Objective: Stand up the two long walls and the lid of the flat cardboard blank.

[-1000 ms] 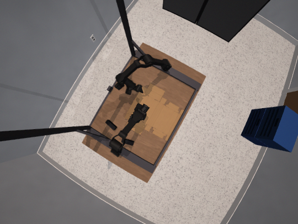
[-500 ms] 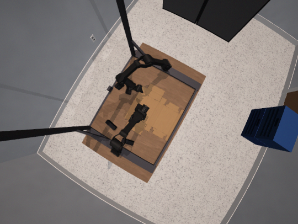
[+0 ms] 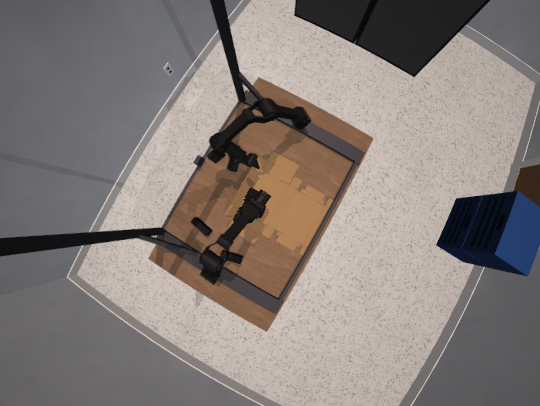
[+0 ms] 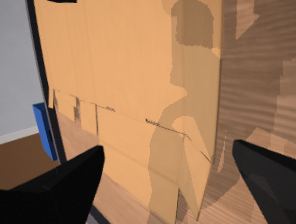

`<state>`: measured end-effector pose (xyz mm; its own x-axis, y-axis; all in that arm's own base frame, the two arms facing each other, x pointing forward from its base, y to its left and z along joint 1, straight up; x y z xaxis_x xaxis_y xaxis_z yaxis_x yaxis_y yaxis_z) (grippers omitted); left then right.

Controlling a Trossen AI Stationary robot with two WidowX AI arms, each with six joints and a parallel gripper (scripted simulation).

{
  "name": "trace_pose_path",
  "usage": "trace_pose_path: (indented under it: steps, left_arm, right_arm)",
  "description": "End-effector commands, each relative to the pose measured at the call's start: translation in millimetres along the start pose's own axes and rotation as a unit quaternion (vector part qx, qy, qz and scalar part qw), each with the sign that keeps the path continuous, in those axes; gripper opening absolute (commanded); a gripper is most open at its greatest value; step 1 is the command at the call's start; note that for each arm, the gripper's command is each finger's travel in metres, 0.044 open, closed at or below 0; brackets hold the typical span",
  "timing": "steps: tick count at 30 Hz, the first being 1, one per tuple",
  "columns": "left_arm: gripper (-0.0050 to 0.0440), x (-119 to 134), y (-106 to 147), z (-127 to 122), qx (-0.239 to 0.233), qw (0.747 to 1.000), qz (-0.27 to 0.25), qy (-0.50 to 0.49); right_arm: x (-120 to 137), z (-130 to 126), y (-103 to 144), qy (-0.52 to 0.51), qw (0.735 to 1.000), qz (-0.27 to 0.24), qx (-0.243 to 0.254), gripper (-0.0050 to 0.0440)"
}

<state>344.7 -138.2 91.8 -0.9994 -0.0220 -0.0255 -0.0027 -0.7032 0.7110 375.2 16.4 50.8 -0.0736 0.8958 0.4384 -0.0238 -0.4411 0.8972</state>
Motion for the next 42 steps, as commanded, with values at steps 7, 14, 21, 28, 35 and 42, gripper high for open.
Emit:
trace_pose_path:
  steps: [7,14,21,28,35,42]
  left_arm:
    - [0.0396,-2,6,4,0.006,1.000,-0.008,0.006]
    - [0.0396,-2,6,4,0.006,1.000,-0.008,0.006]
    - [0.0396,-2,6,4,0.006,1.000,-0.008,0.006]
    - [0.0396,-2,5,5,0.006,1.000,-0.008,0.006]
    - [0.0396,-2,1,9,0.006,1.000,-0.008,0.006]
    - [0.0396,-2,-4,14,0.006,1.000,-0.008,0.006]
  right_arm:
    - [-8,-6,-11,-0.001,1.000,-0.005,0.007,0.0196]
    - [-8,-13,-15,-0.001,1.000,-0.004,0.007,0.0196]
    - [-7,-15,-14,0.001,1.000,-0.005,0.002,0.0196]
    - [-8,-9,-9,0.002,1.000,-0.006,-0.001,0.0196]
    - [-9,-8,-10,0.002,1.000,-0.006,0.001,0.0196]
    - [-7,-2,-10,0.004,1.000,-0.005,0.000,0.0196]
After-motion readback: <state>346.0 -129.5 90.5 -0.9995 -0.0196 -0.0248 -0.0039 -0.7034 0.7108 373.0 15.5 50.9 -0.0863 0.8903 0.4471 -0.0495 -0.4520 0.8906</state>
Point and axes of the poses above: on each arm, the point midway between the two fingers, 35 mm back from their tips, its own y axis back along the fingers, its own z axis across the jaws, x = y × z, the point moved 4 cm from there along y, back along the fingers, and after that the axes turned 2 degrees about y, right-handed, at the moved point
